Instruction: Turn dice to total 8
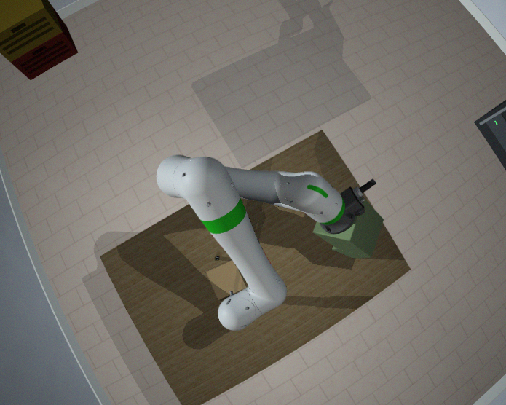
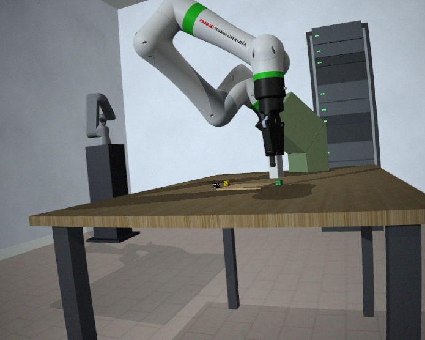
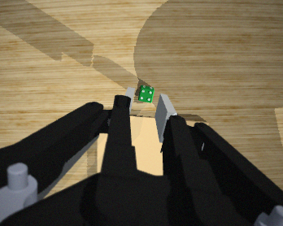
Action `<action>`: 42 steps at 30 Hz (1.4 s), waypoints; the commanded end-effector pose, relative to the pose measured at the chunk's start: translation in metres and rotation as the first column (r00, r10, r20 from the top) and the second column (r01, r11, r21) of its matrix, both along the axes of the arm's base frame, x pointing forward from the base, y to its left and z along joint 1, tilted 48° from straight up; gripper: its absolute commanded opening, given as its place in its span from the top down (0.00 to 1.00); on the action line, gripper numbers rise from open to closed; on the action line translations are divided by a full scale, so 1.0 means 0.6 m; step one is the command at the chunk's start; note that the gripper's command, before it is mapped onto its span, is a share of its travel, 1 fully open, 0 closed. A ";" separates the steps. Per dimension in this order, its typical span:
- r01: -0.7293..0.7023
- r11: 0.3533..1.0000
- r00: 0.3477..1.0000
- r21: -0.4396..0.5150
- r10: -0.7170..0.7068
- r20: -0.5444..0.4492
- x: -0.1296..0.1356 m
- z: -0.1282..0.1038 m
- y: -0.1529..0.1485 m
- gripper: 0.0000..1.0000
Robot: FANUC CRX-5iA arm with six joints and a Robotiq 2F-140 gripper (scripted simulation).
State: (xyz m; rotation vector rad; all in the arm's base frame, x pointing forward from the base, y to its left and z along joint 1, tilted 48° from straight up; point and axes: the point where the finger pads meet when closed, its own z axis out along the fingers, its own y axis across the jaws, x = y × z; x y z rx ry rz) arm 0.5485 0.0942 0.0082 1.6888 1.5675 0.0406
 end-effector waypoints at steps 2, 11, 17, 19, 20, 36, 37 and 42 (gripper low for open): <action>0.000 1.000 1.000 0.000 0.000 0.000 0.000 0.000 0.000 0.81; 0.000 1.000 1.000 0.000 0.000 0.000 0.000 0.000 0.000 0.81; 0.000 1.000 1.000 0.000 0.000 0.000 0.000 0.000 0.000 0.81; 0.000 1.000 1.000 0.000 0.000 0.000 0.000 0.000 0.000 0.81; 0.000 1.000 1.000 0.000 0.000 0.000 0.000 0.000 0.000 0.81; 0.000 1.000 1.000 0.000 0.000 0.000 0.007 -0.008 -0.006 0.81; 0.000 1.000 1.000 0.000 0.000 0.000 0.008 -0.010 -0.007 0.81; 0.000 1.000 1.000 0.000 0.000 0.000 0.013 -0.016 -0.012 0.81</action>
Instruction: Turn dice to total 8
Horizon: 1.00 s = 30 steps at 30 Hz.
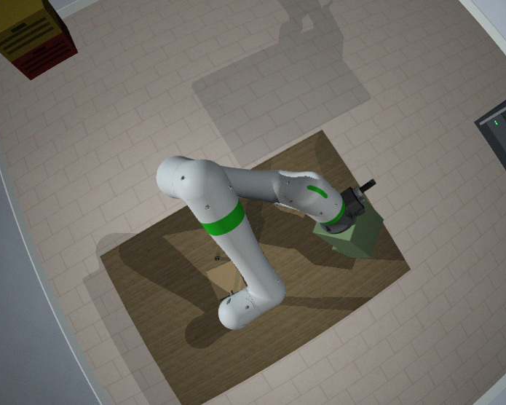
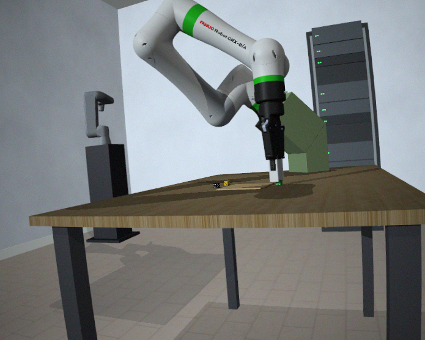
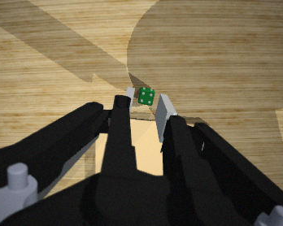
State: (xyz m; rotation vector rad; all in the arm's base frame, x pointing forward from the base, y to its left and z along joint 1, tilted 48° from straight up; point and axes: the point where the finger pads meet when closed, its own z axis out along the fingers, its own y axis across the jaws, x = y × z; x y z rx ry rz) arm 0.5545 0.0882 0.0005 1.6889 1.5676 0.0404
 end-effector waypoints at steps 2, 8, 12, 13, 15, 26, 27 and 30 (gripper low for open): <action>0.000 1.000 1.000 0.000 0.000 0.000 0.003 -0.004 -0.002 0.81; 0.000 1.000 1.000 0.000 0.000 0.000 0.007 -0.009 -0.006 0.81; 0.000 1.000 1.000 0.000 0.000 0.000 0.008 -0.009 -0.007 0.81; 0.000 1.000 1.000 0.000 0.000 0.000 0.008 -0.009 -0.007 0.81; 0.000 1.000 1.000 0.000 0.000 0.000 0.008 -0.009 -0.007 0.81; 0.000 1.000 1.000 0.000 0.000 0.000 0.008 -0.009 -0.007 0.81; 0.000 1.000 1.000 0.000 0.000 0.000 0.008 -0.009 -0.007 0.81; 0.000 1.000 1.000 0.000 0.000 0.000 0.008 -0.009 -0.007 0.81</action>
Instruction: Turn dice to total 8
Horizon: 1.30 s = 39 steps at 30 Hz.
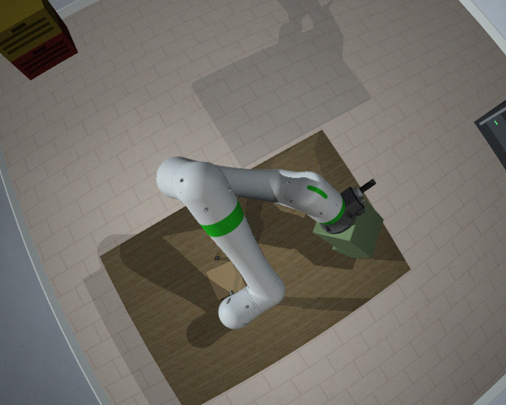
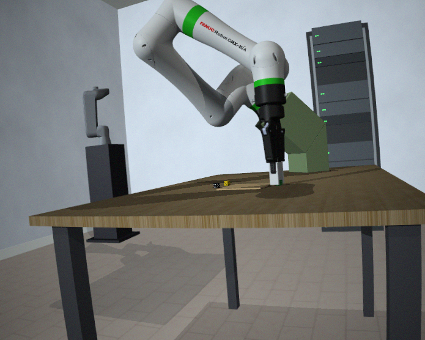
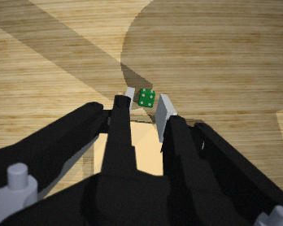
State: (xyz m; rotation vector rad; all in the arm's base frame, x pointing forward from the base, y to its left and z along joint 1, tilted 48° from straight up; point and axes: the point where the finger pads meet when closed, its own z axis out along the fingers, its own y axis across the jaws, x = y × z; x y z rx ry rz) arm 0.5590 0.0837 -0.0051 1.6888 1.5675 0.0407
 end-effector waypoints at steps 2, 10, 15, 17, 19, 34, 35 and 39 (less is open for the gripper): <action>0.000 1.000 1.000 0.000 0.000 0.000 0.000 0.000 0.000 0.81; 0.000 1.000 1.000 0.000 0.000 0.000 0.000 0.000 0.000 0.81; 0.000 1.000 1.000 0.000 0.000 0.000 0.000 0.000 0.000 0.81; 0.000 1.000 1.000 0.000 0.000 0.000 0.000 0.000 0.000 0.81; 0.000 1.000 1.000 0.000 0.000 0.000 0.000 0.000 0.000 0.93; 0.000 1.000 1.000 0.000 0.000 0.000 0.000 0.000 0.000 0.93; 0.000 1.000 1.000 0.000 0.000 0.000 0.000 0.000 0.000 0.93; 0.000 1.000 1.000 0.000 0.000 0.000 0.000 0.000 0.000 0.93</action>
